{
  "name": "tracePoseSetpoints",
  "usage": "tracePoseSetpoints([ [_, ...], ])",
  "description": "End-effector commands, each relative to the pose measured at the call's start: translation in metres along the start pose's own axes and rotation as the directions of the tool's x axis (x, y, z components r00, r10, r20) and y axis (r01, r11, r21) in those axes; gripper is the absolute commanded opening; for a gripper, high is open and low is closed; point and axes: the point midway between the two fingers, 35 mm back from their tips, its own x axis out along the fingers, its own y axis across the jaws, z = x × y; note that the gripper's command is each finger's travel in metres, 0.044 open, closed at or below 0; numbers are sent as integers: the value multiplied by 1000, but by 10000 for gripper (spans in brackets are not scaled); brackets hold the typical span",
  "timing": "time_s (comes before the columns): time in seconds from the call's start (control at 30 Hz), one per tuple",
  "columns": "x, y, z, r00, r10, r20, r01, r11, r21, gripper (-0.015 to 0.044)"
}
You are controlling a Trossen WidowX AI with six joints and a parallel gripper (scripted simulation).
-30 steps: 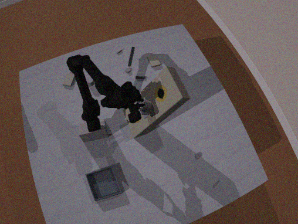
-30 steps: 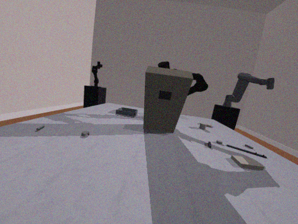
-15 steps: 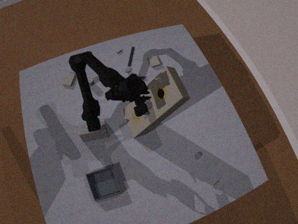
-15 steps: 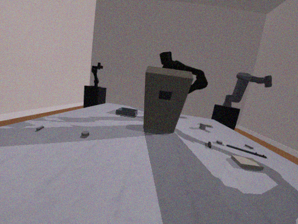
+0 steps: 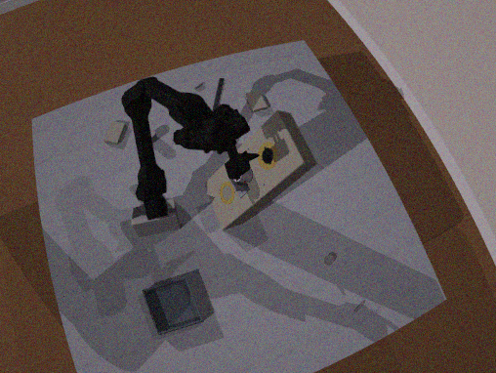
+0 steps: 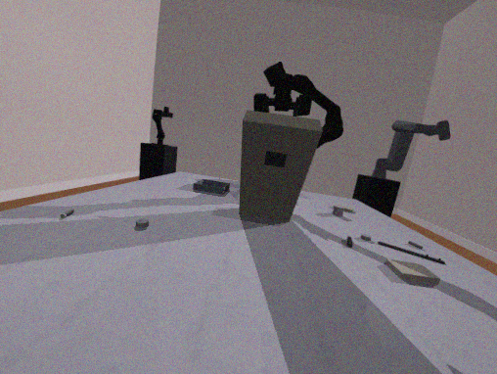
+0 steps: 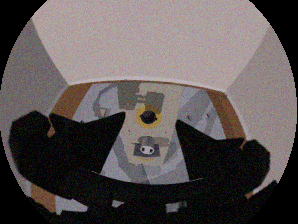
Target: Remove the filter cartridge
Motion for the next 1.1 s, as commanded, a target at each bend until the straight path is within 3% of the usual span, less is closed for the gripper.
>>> tracePoseSetpoints([
  [0.0, 0, -1, -3, 1000, -2, -31, 2, 1000, -7, 362],
  [0.07, 11, -6, -30, 992, -20, -122, 17, 999, -27, 309],
  [0.27, 31, -9, -116, 910, -34, -414, -9, 995, -102, 305],
  [1.07, 60, -11, -131, 905, -38, -423, -8, 994, -106, 305],
])
